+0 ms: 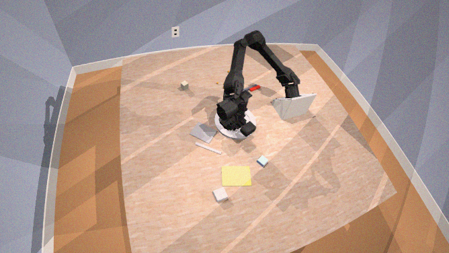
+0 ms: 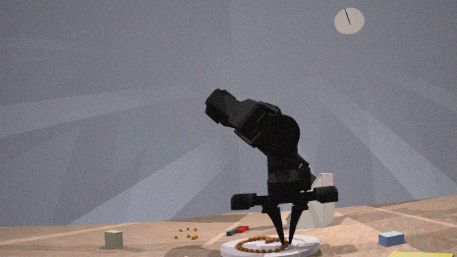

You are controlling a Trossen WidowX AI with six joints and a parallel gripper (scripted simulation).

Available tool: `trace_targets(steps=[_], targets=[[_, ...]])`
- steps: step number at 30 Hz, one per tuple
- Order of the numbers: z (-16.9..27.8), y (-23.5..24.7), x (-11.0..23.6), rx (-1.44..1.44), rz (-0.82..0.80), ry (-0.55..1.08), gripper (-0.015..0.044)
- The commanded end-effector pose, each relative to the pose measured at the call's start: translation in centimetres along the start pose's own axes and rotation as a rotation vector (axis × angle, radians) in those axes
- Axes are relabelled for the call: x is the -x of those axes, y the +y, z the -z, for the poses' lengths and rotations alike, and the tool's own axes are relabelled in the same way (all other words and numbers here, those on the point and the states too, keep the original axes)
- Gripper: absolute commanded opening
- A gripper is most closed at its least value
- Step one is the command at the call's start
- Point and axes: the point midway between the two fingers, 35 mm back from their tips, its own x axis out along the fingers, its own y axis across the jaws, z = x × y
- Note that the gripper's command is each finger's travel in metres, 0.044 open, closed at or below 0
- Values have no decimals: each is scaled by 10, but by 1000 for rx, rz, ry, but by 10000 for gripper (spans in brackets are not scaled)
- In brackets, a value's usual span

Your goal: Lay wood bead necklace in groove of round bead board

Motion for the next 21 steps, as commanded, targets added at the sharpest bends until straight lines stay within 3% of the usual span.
trace_targets(steps=[1, 12, 21], targets=[[-2, 3, 0, -1, -3, 1, 0], [-2, 3, -8, -1, -2, 1, 0], [-3, 2, -5, -8, -2, -5, 236]])
